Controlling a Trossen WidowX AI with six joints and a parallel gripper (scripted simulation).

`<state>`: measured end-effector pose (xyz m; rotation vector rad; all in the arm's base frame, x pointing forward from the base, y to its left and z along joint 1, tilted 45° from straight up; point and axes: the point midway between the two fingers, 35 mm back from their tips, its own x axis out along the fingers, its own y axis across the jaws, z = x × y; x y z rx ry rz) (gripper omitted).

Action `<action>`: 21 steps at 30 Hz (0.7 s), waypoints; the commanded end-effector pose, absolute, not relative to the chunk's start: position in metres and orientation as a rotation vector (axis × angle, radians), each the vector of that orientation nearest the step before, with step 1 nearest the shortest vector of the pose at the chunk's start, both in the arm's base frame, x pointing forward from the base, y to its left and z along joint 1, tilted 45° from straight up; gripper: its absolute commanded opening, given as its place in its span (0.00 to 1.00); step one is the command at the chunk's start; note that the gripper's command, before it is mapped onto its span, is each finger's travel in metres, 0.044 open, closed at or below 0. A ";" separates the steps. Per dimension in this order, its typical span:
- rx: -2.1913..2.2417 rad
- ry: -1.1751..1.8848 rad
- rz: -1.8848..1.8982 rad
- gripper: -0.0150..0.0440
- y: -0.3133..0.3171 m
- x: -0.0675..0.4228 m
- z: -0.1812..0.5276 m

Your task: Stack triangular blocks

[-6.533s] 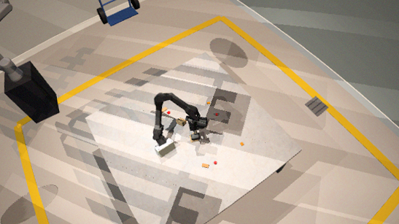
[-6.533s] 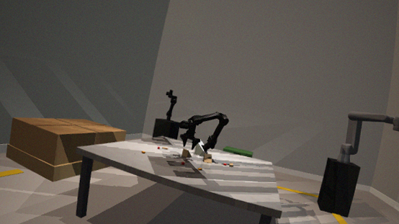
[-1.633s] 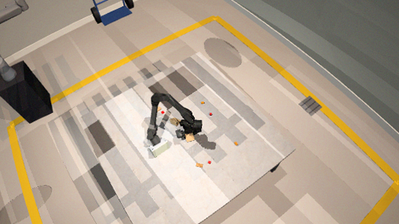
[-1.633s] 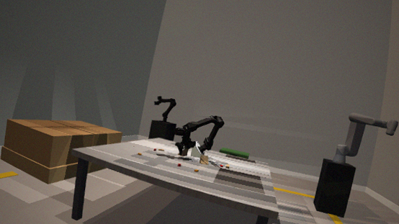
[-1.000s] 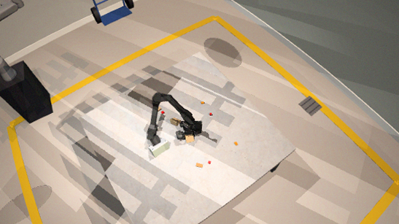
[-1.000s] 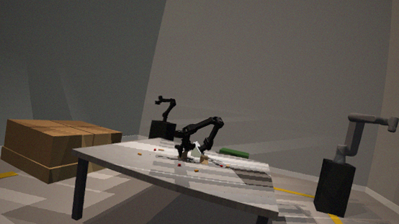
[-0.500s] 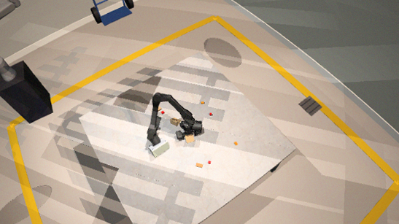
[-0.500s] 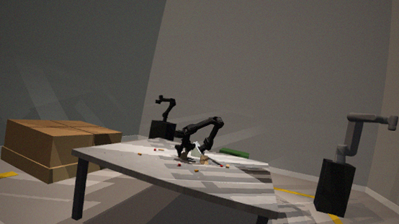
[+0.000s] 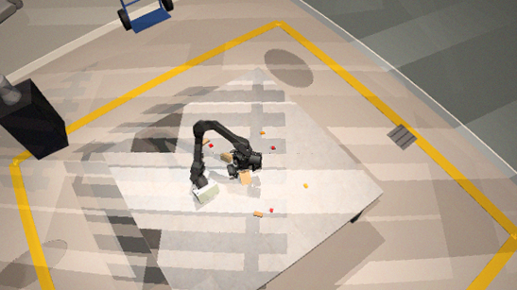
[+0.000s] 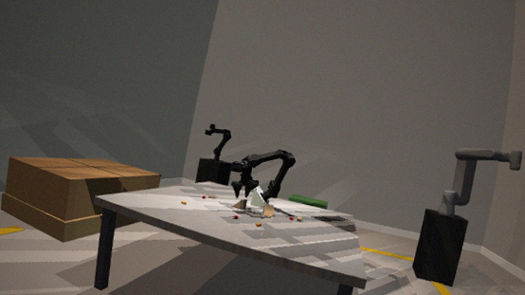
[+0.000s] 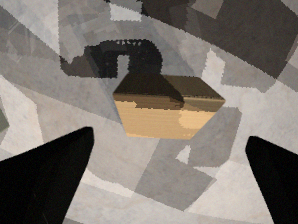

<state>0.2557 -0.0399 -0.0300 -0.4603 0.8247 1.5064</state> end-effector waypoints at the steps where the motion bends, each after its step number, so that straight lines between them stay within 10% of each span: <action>1: -0.460 0.825 1.505 1.00 -0.040 0.256 -0.030; 21: -0.908 1.251 1.404 1.00 -0.003 0.270 0.035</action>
